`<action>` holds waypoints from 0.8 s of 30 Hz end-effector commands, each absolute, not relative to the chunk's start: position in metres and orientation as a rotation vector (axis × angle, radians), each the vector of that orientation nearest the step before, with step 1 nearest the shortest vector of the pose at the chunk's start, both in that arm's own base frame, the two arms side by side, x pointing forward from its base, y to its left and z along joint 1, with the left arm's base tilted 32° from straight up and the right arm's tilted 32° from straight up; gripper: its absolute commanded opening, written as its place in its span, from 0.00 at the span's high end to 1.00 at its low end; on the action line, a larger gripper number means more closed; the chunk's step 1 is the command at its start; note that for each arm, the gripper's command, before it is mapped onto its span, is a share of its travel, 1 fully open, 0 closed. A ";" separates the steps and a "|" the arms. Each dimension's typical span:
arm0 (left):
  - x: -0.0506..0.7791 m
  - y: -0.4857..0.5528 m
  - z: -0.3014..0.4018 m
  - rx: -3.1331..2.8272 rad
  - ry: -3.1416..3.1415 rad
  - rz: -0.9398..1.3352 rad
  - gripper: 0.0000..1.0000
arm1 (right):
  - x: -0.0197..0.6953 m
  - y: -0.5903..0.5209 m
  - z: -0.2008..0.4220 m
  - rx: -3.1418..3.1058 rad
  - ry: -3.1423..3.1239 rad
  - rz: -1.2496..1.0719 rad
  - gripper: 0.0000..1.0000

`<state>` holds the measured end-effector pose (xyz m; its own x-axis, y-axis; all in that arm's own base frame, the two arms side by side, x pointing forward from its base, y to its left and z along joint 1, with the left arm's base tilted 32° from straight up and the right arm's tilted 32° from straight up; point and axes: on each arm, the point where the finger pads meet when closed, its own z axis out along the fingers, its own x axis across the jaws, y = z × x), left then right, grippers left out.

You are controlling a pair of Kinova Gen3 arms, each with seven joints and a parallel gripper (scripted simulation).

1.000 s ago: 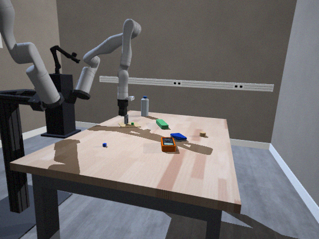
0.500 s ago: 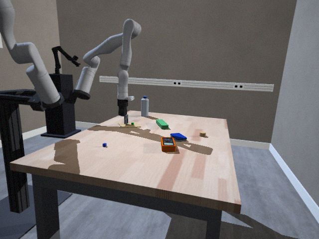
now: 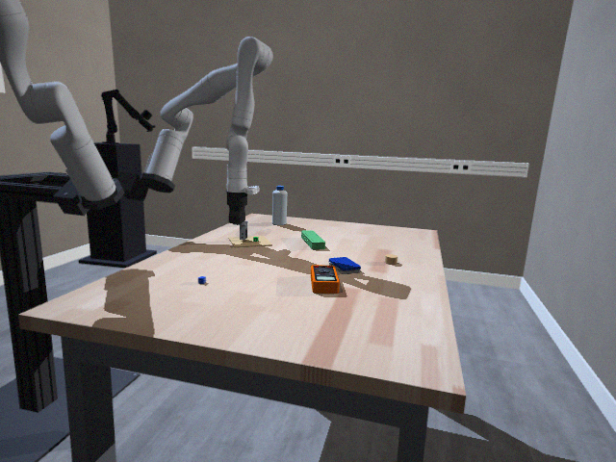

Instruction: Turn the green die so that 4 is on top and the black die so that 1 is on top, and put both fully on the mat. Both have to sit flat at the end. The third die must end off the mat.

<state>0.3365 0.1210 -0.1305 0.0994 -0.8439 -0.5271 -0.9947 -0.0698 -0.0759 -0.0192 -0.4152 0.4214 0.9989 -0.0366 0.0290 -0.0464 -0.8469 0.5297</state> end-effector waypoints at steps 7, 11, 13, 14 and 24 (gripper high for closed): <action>0.337 0.121 -0.130 -1.969 1.797 0.487 0.66 | -0.019 -0.415 0.422 2.580 -0.058 0.024 0.00; 0.337 0.121 -0.131 -1.969 1.797 0.487 0.66 | -0.019 -0.415 0.422 2.580 -0.058 0.024 0.00; 0.337 0.121 -0.132 -1.969 1.797 0.487 0.66 | -0.019 -0.415 0.422 2.580 -0.058 0.024 0.00; 0.337 0.122 -0.132 -1.969 1.797 0.487 0.66 | -0.019 -0.415 0.422 2.580 -0.058 0.024 0.00; 0.337 0.123 -0.134 -1.969 1.797 0.487 0.66 | -0.019 -0.415 0.422 2.580 -0.058 0.024 0.00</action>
